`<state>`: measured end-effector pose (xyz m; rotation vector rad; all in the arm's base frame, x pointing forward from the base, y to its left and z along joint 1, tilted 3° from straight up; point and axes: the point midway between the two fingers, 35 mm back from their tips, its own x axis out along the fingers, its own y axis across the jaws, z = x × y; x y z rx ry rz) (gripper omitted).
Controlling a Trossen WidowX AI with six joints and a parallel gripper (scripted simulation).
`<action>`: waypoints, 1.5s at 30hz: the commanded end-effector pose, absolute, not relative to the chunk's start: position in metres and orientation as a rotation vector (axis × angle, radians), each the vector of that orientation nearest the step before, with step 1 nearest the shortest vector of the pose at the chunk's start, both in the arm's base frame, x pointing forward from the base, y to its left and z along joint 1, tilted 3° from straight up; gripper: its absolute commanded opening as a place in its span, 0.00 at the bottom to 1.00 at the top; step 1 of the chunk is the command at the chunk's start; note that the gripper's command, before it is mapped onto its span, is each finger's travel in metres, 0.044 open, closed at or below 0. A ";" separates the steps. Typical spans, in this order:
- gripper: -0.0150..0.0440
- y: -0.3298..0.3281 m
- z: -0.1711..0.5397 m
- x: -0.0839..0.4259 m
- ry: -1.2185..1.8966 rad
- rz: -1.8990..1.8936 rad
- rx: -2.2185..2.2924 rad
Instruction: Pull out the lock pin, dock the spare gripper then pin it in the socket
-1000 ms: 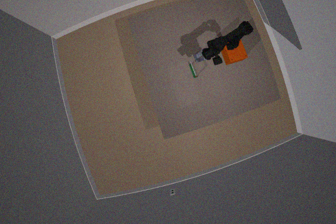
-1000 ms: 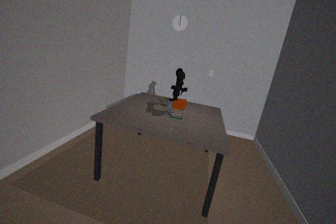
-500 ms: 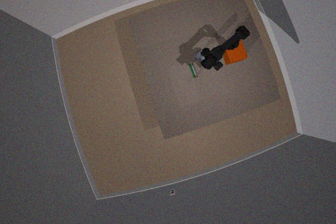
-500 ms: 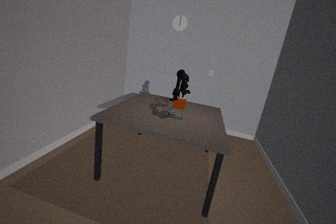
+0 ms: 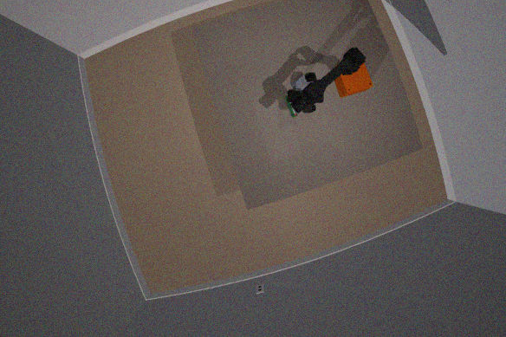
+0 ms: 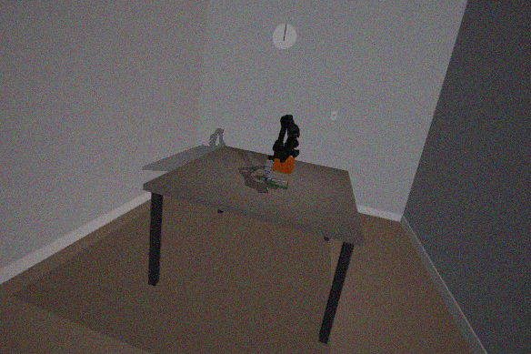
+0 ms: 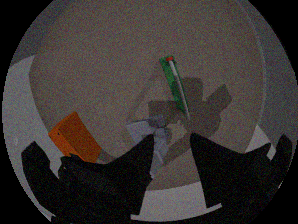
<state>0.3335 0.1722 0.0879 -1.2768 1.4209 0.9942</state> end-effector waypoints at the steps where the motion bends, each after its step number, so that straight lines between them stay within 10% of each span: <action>1: 0.56 0.176 0.061 0.362 1.288 1.212 -1.597; 45: 0.56 0.173 -0.044 0.368 1.288 1.212 -1.597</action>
